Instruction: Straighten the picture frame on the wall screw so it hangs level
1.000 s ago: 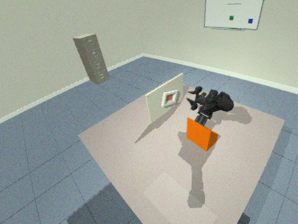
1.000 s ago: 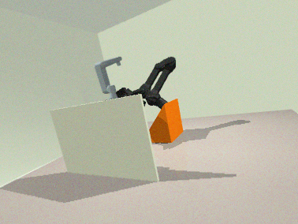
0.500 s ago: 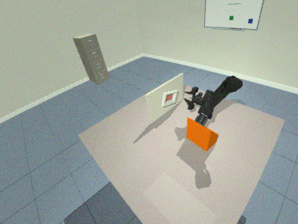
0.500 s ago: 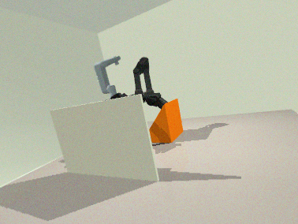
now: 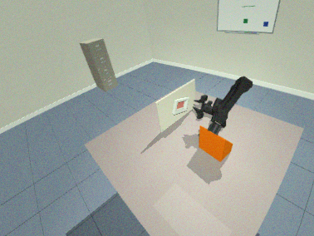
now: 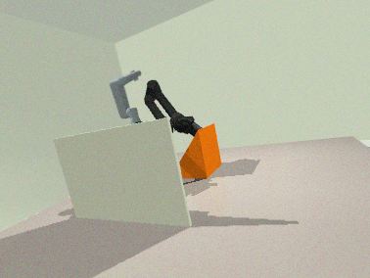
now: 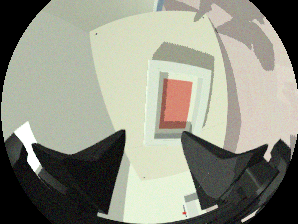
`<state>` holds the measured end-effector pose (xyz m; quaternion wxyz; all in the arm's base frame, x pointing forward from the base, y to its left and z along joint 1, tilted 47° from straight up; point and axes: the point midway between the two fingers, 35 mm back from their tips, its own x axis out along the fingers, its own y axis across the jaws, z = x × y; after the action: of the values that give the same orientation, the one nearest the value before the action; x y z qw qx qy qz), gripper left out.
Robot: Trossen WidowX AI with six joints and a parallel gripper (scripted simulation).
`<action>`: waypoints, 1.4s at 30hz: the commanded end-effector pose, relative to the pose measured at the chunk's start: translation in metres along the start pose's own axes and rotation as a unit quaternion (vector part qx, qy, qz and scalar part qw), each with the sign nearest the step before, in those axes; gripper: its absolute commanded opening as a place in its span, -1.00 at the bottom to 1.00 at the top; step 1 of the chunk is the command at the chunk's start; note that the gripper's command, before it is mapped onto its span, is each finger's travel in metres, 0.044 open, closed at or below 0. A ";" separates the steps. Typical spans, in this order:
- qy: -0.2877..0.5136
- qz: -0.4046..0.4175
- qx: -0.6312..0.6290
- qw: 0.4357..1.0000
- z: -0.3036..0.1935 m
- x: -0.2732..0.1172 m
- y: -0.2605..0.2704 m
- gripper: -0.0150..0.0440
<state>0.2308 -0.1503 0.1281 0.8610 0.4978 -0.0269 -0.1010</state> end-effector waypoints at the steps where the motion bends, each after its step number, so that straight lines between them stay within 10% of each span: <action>1: -0.001 0.000 0.002 1.000 0.004 0.012 0.000 0.39; 8: -0.002 0.002 0.002 1.000 0.001 0.076 0.001 0.39; 42: -0.002 0.003 0.002 1.000 0.002 0.107 0.001 0.39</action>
<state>0.3313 -0.1709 0.1253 0.8619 0.4966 -0.0307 -0.0977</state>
